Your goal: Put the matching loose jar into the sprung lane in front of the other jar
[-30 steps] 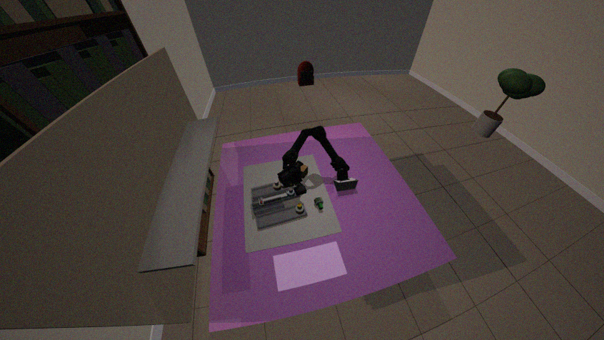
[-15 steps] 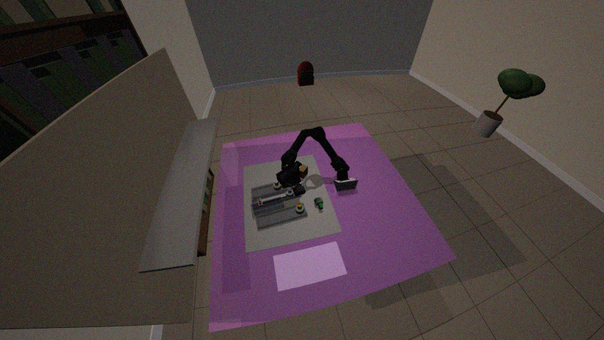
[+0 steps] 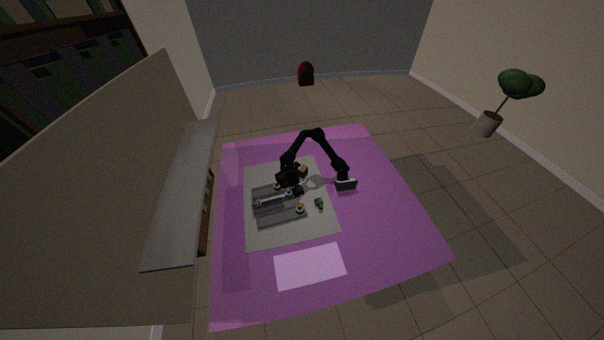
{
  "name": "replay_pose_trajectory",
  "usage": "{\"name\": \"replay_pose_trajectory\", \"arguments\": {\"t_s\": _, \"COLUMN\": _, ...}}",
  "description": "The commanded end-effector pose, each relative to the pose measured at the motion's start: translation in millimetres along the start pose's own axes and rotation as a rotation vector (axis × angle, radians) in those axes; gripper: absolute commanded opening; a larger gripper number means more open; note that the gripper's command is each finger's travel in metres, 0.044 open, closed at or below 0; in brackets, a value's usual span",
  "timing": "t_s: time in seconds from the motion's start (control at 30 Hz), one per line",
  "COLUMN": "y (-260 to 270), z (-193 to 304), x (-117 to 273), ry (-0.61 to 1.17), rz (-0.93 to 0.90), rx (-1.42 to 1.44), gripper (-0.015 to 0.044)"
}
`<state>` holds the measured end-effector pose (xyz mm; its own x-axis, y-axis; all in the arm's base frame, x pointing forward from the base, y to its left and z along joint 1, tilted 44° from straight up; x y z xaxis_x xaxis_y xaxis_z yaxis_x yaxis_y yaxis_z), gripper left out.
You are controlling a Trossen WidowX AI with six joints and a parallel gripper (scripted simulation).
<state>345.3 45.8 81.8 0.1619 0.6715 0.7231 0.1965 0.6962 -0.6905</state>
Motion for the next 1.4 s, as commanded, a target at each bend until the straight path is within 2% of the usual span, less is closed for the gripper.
{"name": "replay_pose_trajectory", "arguments": {"t_s": 0.0, "y": 0.7, "z": -6.8, "x": 2.4, "ry": -0.023, "rz": -0.004, "rx": -0.012, "gripper": 0.0}}
{"name": "replay_pose_trajectory", "arguments": {"t_s": 1.37, "y": 1.4, "z": -11.8, "x": 4.0, "ry": -0.024, "rz": -0.004, "rx": -0.012, "gripper": 0.0}}
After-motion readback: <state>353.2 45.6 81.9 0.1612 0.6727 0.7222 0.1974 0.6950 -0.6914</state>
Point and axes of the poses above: the point midway between the two fingers, 35 mm back from their tips, its own x axis back along the fingers, its own y axis across the jaws, z = x × y, the point moved 9 cm from there along x, back along the fingers, and after that the axes turned 11 degrees about -x, right-handed, at the moved point
